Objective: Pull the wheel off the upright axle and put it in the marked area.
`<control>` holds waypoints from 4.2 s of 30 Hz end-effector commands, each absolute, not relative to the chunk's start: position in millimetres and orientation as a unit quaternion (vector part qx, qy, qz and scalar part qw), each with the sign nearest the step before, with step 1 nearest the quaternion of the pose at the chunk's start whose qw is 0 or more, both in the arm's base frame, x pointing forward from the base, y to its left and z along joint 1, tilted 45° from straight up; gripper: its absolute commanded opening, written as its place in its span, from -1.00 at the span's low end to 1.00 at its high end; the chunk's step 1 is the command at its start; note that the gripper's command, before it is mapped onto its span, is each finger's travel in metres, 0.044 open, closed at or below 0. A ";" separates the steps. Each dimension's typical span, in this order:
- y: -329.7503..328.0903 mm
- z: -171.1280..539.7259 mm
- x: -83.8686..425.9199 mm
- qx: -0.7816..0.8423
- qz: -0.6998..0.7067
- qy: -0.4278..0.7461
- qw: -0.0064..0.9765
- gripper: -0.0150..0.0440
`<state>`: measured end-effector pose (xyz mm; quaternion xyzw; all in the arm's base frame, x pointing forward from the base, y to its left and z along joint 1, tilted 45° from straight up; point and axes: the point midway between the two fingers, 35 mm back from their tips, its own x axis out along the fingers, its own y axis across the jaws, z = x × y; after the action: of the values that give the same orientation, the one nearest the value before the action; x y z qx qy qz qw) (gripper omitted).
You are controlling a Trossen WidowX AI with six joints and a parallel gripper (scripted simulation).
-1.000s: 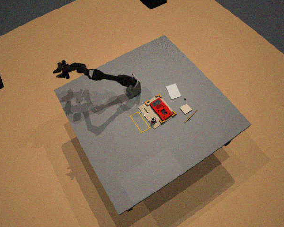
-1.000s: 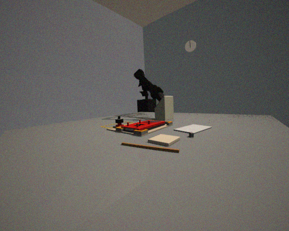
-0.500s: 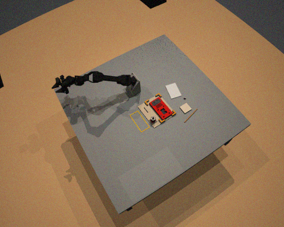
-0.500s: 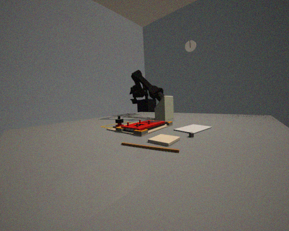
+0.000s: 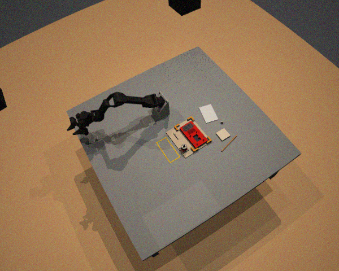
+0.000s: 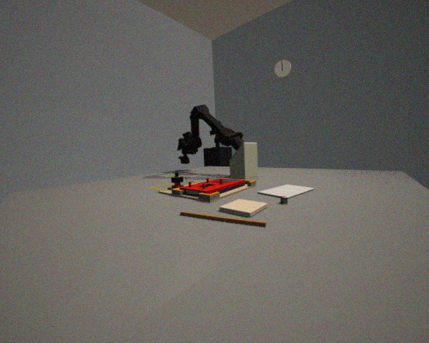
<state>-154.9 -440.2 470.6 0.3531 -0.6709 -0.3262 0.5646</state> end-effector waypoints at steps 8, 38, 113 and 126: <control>-469.9 455.4 -54.6 0.408 -0.344 -0.634 0.560 0.53; -432.7 336.3 273.4 0.610 -0.382 -0.346 0.602 0.53; -79.2 -8.9 362.7 0.284 -0.661 0.259 0.644 0.53; -78.4 -6.4 361.0 0.286 -0.665 0.261 0.639 0.10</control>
<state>361.3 -78.4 -6.6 0.2862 0.2607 -0.6646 0.6391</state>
